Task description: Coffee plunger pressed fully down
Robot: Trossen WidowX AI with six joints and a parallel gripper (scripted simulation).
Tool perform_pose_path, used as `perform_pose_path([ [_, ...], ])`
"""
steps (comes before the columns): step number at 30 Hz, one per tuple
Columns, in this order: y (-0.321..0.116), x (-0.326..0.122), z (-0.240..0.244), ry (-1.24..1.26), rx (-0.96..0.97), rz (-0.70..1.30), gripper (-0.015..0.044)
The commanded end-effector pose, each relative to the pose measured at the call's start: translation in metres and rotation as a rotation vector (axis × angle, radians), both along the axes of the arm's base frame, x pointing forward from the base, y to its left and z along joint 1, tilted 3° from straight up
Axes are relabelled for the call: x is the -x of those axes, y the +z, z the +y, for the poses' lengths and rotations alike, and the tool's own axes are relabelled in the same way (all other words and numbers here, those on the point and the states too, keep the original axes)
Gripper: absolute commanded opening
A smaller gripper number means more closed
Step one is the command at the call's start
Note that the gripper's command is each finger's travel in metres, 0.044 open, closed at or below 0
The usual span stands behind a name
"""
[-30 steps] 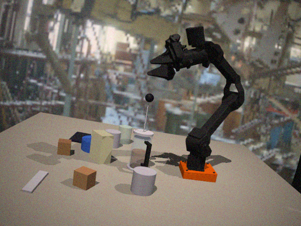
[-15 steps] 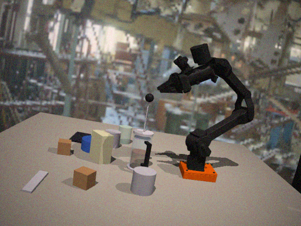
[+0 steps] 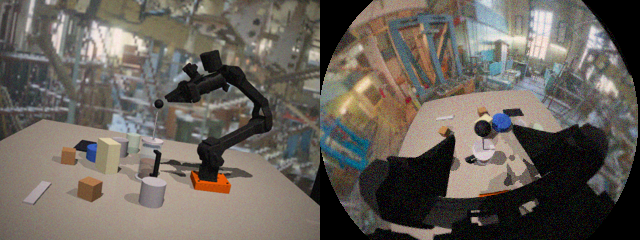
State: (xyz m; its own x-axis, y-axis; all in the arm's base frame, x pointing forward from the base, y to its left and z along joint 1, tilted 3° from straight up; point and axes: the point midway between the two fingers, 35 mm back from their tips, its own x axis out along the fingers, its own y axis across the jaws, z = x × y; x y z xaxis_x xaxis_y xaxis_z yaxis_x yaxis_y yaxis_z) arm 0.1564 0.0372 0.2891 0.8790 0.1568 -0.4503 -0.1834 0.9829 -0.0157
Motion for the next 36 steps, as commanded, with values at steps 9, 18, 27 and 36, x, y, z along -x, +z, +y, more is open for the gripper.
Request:
perform_pose_path([
  [9,-0.011,-0.017,0.004,0.005,0.005,0.004,0.044],
  [18,-0.017,-0.028,0.004,0.006,0.005,0.0,0.044],
  [27,-0.017,-0.028,0.004,0.006,0.005,0.0,0.0204],
  [36,-0.017,-0.028,0.004,0.006,0.005,0.0,0.0129],
])
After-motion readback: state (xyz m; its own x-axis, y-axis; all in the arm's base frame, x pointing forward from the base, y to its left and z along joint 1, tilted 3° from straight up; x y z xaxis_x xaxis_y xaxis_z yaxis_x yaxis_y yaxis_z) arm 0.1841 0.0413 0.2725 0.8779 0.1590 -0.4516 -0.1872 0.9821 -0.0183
